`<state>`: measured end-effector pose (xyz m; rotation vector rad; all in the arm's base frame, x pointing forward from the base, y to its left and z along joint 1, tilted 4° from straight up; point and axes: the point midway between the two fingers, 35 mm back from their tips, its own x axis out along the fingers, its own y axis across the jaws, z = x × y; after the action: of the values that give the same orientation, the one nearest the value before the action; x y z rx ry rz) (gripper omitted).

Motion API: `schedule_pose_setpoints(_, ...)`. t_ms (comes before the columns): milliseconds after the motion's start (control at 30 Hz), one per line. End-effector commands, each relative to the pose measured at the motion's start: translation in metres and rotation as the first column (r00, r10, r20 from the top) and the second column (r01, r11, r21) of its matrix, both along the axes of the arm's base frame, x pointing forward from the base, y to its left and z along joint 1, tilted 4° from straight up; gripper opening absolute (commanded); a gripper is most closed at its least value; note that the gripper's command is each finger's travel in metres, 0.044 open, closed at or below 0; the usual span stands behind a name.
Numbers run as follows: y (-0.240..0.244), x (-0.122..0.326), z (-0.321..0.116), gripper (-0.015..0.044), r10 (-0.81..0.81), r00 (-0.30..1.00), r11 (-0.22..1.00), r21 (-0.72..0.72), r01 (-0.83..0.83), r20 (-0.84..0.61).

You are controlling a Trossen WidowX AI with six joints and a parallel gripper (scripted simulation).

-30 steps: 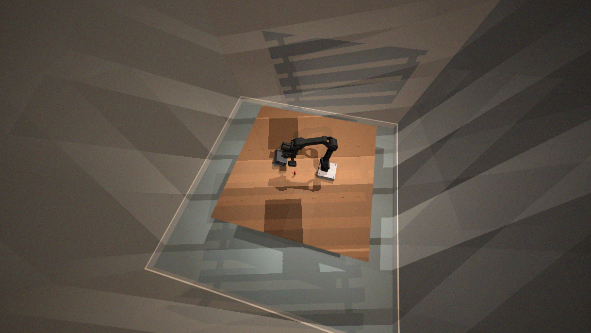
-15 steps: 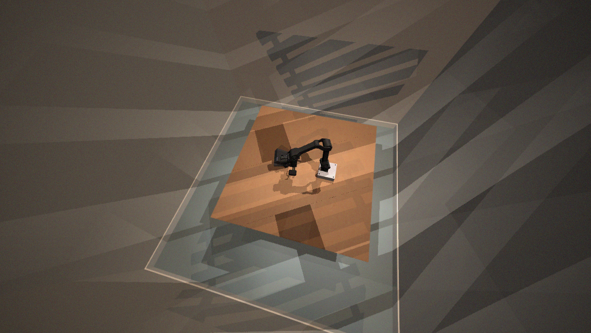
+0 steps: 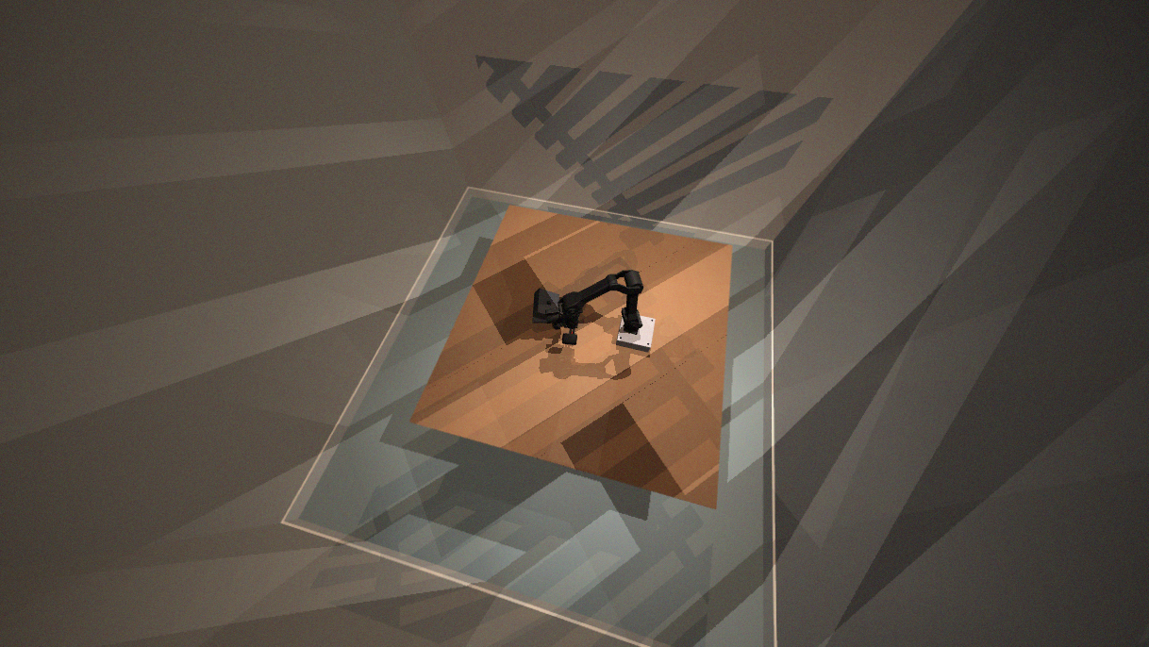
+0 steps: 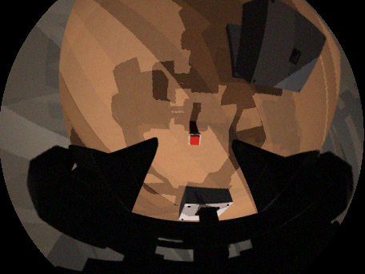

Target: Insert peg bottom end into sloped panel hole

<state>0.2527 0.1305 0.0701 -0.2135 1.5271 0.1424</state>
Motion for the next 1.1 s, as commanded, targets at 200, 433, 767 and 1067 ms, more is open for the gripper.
schedule_pose_setpoints(200,-0.001,0.000,-0.017,0.0440,-0.004,1.000,1.000,-0.005,0.004,0.000)
schedule_pose_setpoints(433,-0.001,0.000,-0.029,0.0440,-0.004,1.000,1.000,-0.005,0.004,0.000)
schedule_pose_setpoints(767,-0.002,-0.001,-0.045,0.0440,-0.004,1.000,1.000,-0.005,0.004,0.000)
schedule_pose_setpoints(1067,-0.002,-0.001,-0.050,0.0387,-0.003,1.000,1.000,-0.001,0.003,-0.002)
